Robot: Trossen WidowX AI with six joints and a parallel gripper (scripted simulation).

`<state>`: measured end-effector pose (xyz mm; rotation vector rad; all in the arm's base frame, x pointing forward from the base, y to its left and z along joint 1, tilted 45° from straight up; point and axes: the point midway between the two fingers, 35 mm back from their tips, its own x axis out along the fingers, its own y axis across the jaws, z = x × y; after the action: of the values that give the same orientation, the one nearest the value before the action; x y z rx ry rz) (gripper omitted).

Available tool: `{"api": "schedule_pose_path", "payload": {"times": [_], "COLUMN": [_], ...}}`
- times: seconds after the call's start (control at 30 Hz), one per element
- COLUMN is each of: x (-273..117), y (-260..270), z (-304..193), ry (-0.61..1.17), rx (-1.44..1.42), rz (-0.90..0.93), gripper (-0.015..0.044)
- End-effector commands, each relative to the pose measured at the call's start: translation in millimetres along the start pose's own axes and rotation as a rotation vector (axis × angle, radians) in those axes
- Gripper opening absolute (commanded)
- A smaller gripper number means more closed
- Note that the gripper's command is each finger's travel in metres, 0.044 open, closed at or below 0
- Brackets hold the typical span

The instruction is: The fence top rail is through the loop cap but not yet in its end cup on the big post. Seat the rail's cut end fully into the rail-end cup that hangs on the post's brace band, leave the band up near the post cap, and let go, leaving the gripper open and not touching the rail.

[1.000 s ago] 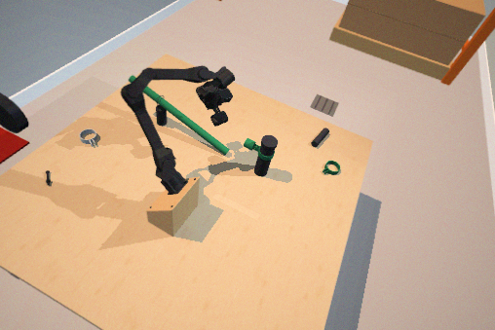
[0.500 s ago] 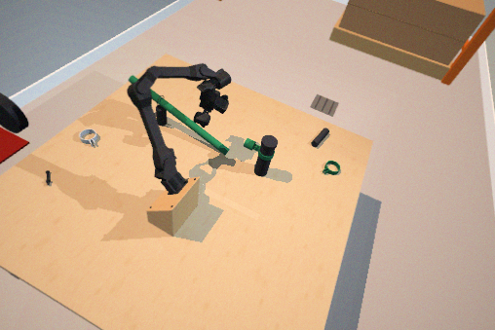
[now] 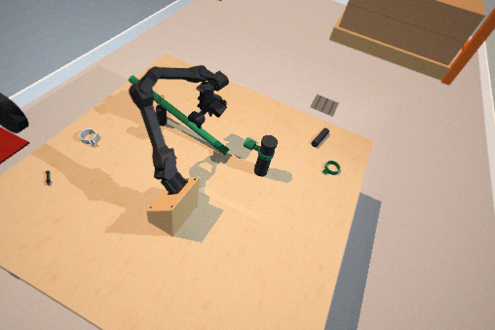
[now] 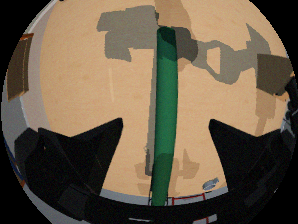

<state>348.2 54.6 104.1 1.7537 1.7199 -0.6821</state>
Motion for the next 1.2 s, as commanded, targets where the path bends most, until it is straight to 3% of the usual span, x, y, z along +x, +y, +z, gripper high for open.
{"api": "schedule_pose_path", "payload": {"times": [0.0,1.17], "x": [26,76], "y": [-4,-3], "z": [-1,-1], "ry": [0.002,0.002], "rx": [0.009,0.008], "rz": [-0.015,-0.015], "gripper": [0.0440,0.0440]}}
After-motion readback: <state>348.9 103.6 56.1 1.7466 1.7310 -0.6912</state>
